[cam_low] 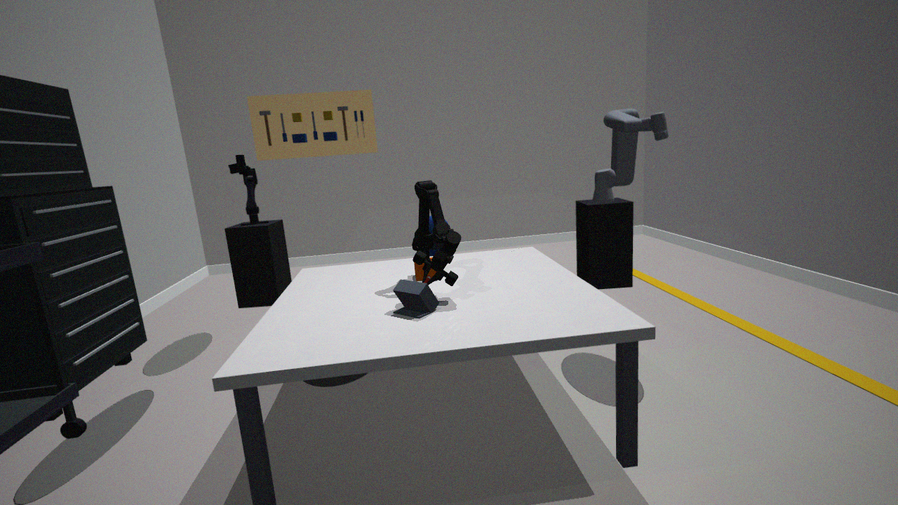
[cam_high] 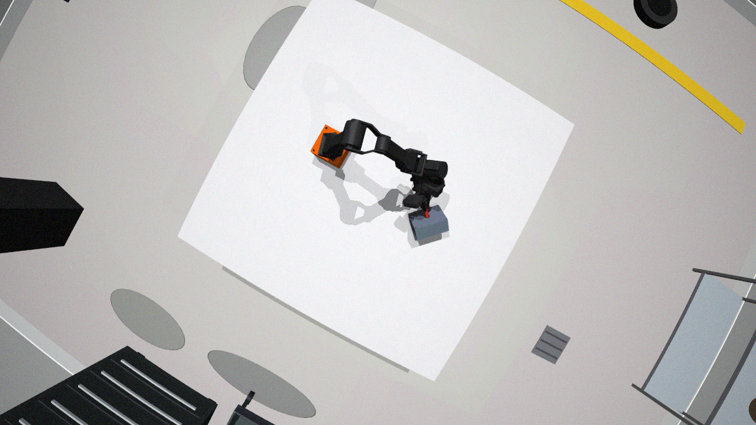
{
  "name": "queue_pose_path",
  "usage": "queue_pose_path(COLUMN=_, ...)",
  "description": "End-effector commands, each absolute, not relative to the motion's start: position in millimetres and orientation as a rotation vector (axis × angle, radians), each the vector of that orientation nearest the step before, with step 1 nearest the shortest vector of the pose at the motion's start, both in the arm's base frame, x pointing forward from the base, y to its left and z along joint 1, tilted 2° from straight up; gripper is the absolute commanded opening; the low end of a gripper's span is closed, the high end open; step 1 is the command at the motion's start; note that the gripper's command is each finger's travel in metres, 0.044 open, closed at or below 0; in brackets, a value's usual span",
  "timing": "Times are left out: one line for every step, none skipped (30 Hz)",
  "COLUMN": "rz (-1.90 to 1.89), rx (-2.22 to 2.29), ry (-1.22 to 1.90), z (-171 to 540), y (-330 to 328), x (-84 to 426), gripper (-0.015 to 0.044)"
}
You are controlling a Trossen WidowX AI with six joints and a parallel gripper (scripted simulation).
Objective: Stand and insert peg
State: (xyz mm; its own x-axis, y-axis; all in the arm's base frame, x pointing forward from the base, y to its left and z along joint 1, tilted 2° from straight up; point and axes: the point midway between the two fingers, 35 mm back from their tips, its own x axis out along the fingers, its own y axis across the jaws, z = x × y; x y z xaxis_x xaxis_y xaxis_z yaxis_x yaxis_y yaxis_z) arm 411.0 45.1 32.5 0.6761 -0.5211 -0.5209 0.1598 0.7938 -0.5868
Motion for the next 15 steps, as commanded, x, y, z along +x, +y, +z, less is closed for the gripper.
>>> queue_pose_path(rz=-0.401, rx=-0.536, ry=0.736, z=30.2, y=44.2, x=414.5, gripper=0.0)
queue_pose_path(rz=-0.401, rx=-0.536, ry=0.736, z=29.9, y=43.9, x=415.0, gripper=0.0)
queue_pose_path(rz=-0.401, rx=-0.536, ry=0.735, z=29.6, y=43.5, x=415.4, gripper=0.0)
queue_pose_path(rz=-0.401, rx=-0.536, ry=0.735, z=29.3, y=43.2, x=415.8, gripper=0.0)
queue_pose_path(rz=-0.401, rx=-0.537, ry=0.735, z=29.1, y=42.9, x=416.2, gripper=0.0)
queue_pose_path(rz=-0.401, rx=-0.537, ry=0.735, z=28.8, y=42.5, x=416.6, gripper=0.0)
queue_pose_path(rz=-0.401, rx=-0.537, ry=0.735, z=28.5, y=42.2, x=417.0, gripper=0.0)
queue_pose_path(rz=-0.401, rx=-0.537, ry=0.735, z=28.1, y=41.9, x=417.4, gripper=0.0)
queue_pose_path(rz=-0.401, rx=-0.537, ry=0.735, z=27.9, y=41.5, x=417.8, gripper=0.0)
queue_pose_path(rz=-0.401, rx=-0.537, ry=0.735, z=27.6, y=41.2, x=418.2, gripper=0.0)
queue_pose_path(rz=-0.401, rx=-0.537, ry=0.735, z=27.3, y=40.9, x=418.6, gripper=0.0)
queue_pose_path(rz=-0.401, rx=-0.537, ry=0.735, z=27.0, y=40.5, x=419.0, gripper=0.0)
queue_pose_path(rz=-0.401, rx=-0.537, ry=0.735, z=26.7, y=40.2, x=419.4, gripper=0.0)
queue_pose_path(rz=-0.401, rx=-0.537, ry=0.735, z=26.4, y=39.9, x=419.8, gripper=0.0)
queue_pose_path(rz=-0.401, rx=-0.537, ry=0.735, z=26.1, y=39.6, x=420.2, gripper=0.0)
